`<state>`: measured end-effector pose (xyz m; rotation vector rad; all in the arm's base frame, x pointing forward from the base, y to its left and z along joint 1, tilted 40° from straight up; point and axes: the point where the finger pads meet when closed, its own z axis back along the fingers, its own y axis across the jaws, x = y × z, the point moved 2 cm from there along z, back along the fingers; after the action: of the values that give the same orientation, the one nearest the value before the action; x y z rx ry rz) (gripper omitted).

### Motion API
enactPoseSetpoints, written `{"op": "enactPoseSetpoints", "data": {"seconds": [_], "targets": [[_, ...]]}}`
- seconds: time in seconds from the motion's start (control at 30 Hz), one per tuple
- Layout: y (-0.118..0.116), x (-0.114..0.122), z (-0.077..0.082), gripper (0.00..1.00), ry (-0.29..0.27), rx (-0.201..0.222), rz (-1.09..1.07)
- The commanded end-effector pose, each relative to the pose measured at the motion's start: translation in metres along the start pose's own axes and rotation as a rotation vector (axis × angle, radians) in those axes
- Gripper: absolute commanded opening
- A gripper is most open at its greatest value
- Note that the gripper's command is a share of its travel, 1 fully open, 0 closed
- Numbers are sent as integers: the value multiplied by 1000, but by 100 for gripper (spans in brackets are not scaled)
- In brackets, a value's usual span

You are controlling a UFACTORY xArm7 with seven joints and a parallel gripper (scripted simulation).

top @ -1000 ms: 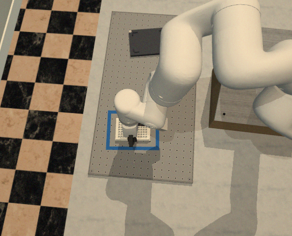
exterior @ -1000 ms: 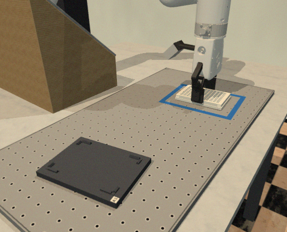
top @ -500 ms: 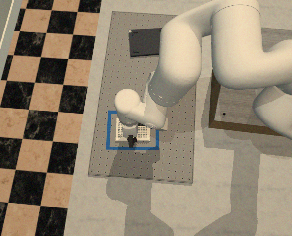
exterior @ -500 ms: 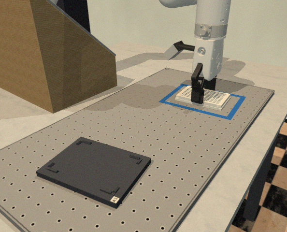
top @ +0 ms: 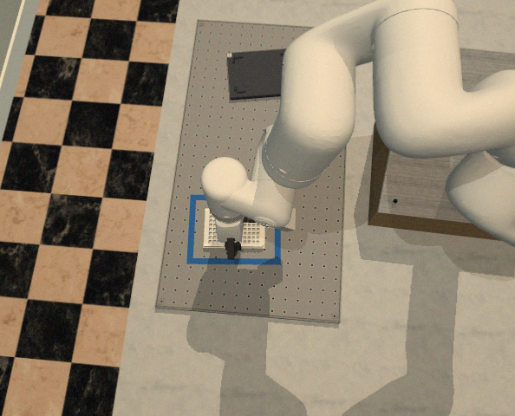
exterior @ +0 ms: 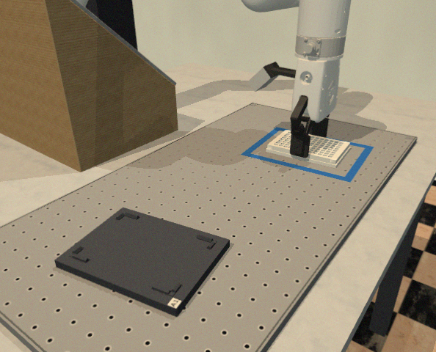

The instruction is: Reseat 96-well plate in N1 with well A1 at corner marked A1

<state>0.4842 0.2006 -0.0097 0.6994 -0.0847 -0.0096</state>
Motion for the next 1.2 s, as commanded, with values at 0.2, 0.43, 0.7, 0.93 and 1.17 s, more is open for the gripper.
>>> {"op": "enactPoseSetpoints", "data": {"seconds": [0.2, 0.43, 0.7, 0.93, 1.17], "targets": [[-1, 2, 1, 100, -4, -1, 0], [-1, 1, 14, 100, -3, -1, 0], [-1, 1, 30, 100, -3, -1, 0], [-1, 1, 49, 100, -3, -1, 0], [-1, 1, 62, 100, -3, -1, 0]]}}
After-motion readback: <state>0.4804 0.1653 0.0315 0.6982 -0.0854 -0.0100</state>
